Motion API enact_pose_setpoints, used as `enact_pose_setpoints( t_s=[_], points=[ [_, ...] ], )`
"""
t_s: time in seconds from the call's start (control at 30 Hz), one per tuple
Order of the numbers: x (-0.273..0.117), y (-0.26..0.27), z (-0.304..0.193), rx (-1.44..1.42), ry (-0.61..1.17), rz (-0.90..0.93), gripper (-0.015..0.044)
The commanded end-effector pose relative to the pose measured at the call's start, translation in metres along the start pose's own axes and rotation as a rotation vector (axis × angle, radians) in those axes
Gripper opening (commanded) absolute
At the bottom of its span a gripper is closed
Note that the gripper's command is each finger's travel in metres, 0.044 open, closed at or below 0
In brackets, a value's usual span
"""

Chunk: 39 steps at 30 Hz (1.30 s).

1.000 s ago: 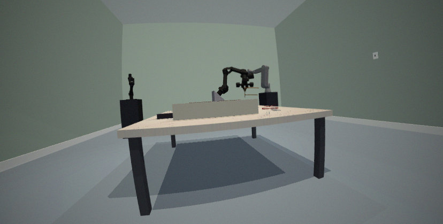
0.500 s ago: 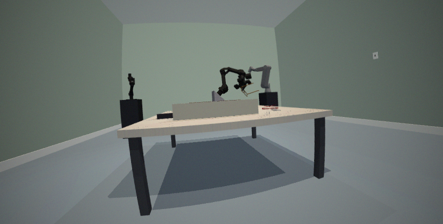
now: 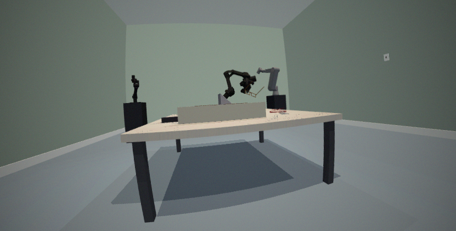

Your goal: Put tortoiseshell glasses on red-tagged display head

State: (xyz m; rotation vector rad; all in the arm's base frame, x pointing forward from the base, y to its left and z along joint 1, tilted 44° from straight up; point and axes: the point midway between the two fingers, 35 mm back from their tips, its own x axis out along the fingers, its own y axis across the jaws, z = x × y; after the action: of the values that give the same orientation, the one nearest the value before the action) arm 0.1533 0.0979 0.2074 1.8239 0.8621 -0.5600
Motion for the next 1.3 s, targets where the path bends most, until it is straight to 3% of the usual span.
enact_pose_setpoints(
  t_s=[0.0, 0.43, 1.27],
  points=[
    [0.001, -0.003, 0.008, 0.164, -0.013, 0.03, 0.0],
    [0.002, -0.01, 0.026, 0.578, -0.008, 0.106, 0.0],
    [0.0, -0.009, 0.024, 0.537, -0.005, 0.095, 0.0]
  ],
)
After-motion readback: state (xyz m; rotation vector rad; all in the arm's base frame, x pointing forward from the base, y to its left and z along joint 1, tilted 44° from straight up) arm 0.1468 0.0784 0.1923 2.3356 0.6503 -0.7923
